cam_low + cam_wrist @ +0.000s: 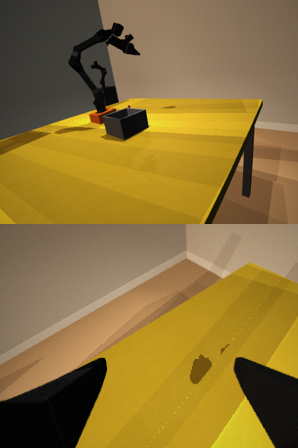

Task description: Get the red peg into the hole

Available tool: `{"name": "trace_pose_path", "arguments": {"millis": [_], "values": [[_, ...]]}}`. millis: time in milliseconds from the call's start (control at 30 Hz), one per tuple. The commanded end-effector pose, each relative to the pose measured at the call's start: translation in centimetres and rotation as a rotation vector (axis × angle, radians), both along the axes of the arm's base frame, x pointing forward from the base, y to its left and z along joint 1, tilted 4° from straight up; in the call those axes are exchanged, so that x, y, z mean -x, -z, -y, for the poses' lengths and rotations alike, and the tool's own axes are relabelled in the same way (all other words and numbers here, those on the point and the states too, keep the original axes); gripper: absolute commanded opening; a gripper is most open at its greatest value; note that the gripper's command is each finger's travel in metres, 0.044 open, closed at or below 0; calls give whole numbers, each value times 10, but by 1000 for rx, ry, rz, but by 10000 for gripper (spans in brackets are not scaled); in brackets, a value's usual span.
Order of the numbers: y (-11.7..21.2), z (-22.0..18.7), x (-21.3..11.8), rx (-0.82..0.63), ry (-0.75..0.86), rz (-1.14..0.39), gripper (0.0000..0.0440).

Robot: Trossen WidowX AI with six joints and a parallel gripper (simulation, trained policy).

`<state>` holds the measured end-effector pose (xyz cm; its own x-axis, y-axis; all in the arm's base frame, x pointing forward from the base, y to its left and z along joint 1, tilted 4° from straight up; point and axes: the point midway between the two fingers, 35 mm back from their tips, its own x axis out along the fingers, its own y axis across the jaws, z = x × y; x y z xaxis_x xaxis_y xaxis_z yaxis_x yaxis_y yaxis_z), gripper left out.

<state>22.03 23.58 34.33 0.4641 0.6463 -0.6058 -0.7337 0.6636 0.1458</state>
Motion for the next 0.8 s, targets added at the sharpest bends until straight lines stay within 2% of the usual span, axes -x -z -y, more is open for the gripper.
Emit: {"name": "trace_pose_path", "arguments": {"millis": [0, 367, 767], "values": [[28, 8, -7, 39, 86, -89, 440], [100, 36, -14, 133, 360, -337, 440], [166, 74, -6, 236, 681, -582, 440]]}}
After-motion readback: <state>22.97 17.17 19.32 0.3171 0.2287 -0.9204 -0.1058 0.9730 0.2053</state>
